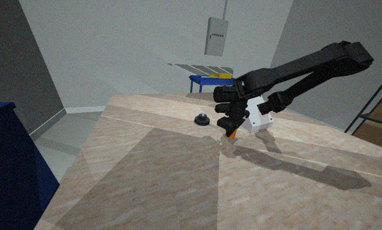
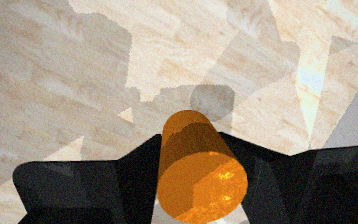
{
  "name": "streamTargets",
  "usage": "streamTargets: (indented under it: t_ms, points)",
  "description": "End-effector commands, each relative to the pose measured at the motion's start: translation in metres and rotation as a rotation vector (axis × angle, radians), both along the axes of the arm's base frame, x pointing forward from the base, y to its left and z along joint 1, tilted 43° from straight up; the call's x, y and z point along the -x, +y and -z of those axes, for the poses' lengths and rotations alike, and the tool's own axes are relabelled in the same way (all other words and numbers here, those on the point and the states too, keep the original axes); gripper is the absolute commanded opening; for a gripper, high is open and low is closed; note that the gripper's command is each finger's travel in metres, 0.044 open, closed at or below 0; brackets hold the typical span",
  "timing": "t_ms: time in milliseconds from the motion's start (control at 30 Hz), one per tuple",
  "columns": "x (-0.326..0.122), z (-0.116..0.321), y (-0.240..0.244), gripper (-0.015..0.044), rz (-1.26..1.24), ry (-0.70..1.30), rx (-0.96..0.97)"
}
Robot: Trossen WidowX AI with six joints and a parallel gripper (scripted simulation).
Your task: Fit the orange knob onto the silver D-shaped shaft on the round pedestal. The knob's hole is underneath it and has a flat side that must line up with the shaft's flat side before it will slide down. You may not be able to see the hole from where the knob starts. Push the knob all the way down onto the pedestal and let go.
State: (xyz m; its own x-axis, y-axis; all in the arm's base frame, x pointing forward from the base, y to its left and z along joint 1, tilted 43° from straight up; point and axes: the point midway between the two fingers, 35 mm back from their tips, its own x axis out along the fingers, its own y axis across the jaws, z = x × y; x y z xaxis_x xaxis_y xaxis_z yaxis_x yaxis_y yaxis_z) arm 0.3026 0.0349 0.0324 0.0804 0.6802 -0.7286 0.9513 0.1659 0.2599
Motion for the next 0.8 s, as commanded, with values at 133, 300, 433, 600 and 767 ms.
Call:
streamTargets:
  t_ms: [133, 300, 433, 600, 767]
  points:
    - [-0.003, -0.019, -0.022, 0.0000, 0.004, -0.010, 0.011]
    - [-0.003, -0.030, -0.033, 0.0000, 0.004, -0.009, 0.013]
    - [-0.002, -0.039, -0.042, 0.0000, 0.004, -0.009, 0.013]
    - [-0.001, -0.050, -0.053, 0.0000, 0.003, -0.009, 0.012]
    - [0.000, -0.061, -0.064, 0.0000, 0.003, -0.009, 0.010]
